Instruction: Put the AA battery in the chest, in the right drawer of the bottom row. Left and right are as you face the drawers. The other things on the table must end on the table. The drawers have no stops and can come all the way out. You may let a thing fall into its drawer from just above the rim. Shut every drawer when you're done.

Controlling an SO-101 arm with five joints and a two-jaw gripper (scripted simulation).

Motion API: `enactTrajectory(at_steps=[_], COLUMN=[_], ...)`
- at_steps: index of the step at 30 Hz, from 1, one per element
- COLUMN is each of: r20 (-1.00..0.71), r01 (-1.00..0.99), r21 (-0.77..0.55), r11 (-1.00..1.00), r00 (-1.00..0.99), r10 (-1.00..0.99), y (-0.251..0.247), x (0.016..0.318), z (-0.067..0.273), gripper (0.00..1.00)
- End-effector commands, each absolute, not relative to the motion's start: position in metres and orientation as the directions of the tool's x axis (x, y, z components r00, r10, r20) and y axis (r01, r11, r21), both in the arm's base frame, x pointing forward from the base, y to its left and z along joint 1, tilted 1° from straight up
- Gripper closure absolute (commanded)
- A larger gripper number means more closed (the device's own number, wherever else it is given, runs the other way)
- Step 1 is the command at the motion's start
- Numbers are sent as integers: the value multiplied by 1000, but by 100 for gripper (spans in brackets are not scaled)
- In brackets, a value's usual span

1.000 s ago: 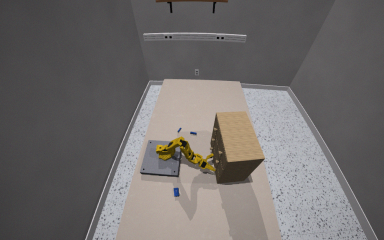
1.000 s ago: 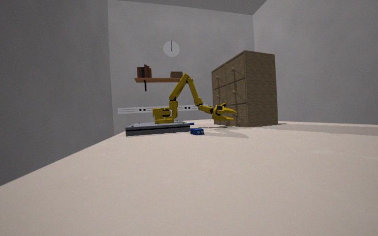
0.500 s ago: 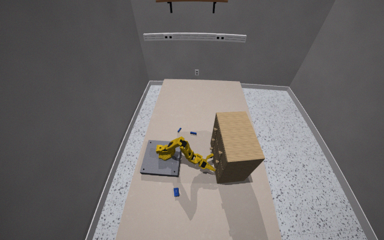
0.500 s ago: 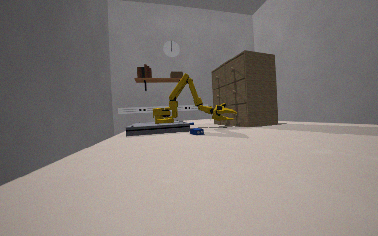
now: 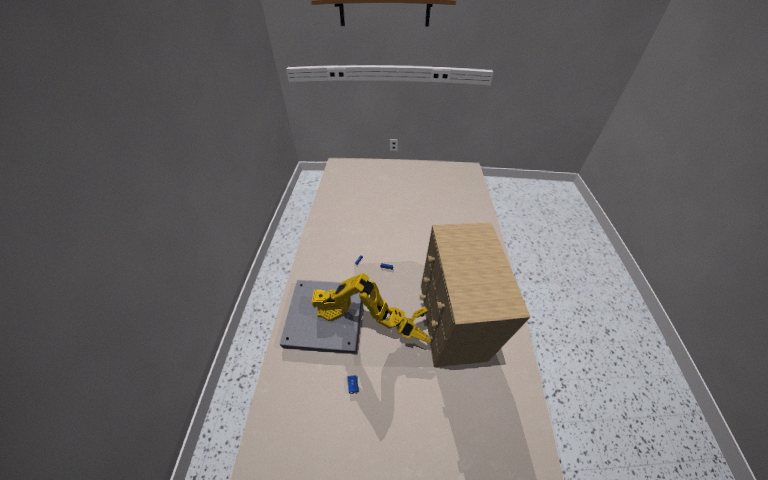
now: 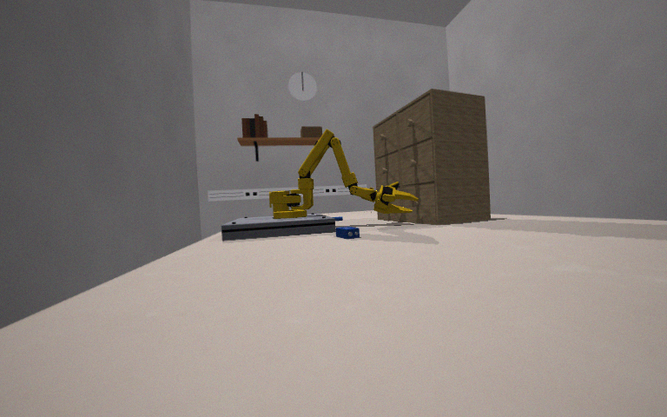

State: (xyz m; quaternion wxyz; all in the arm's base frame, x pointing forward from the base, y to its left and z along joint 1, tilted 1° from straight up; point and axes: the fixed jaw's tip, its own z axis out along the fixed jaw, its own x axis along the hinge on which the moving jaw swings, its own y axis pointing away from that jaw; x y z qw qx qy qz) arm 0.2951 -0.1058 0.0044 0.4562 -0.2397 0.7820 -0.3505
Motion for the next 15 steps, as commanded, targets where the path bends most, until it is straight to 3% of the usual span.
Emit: enactTrajectory(at_steps=[1,15], r20=[-543,-543], r01=[-56,-56], r21=[-773,-773], r11=[632,632], r00=[-457,-457], r10=[-704,-704], y=[-104,-104], x=[298,298], z=[8,9], gripper=[79,79])
